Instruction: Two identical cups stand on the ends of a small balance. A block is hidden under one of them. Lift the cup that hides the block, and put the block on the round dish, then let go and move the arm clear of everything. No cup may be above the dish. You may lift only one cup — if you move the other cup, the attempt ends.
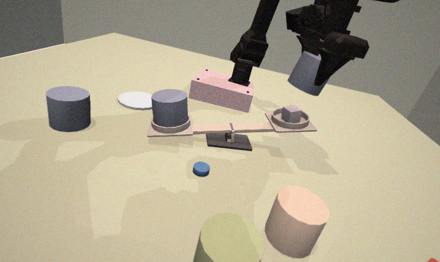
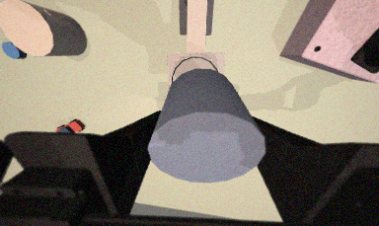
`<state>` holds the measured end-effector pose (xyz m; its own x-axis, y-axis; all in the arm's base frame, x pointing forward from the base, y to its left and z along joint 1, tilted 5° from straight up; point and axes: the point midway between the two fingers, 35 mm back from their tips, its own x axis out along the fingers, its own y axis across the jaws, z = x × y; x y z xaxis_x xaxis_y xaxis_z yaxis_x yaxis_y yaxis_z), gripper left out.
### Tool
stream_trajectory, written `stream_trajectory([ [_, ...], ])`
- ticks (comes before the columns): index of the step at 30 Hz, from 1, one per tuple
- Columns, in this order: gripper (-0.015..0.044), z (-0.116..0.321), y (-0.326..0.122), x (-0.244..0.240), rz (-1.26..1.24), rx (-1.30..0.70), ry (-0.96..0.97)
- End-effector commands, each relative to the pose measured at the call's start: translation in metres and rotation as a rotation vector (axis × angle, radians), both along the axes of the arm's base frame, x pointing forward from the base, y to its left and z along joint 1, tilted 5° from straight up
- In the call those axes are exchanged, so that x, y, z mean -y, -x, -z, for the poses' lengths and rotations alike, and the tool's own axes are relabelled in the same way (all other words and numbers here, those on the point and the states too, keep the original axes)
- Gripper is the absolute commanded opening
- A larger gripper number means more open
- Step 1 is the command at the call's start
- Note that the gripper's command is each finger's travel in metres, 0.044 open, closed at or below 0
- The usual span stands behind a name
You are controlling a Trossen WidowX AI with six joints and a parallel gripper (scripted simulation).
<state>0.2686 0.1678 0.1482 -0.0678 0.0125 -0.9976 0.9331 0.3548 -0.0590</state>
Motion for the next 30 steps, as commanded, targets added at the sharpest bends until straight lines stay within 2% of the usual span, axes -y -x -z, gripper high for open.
stream_trajectory([
  [1, 0.0, 0.0, 0.0, 0.0, 0.0, 0.001, 0.0],
  [18, 0.0, 0.001, 0.0, -0.001, 0.0, 0.001, -0.001],
  [30, 0.0, 0.058, 0.041, -0.071, -0.004, 0.009, -0.014],
])
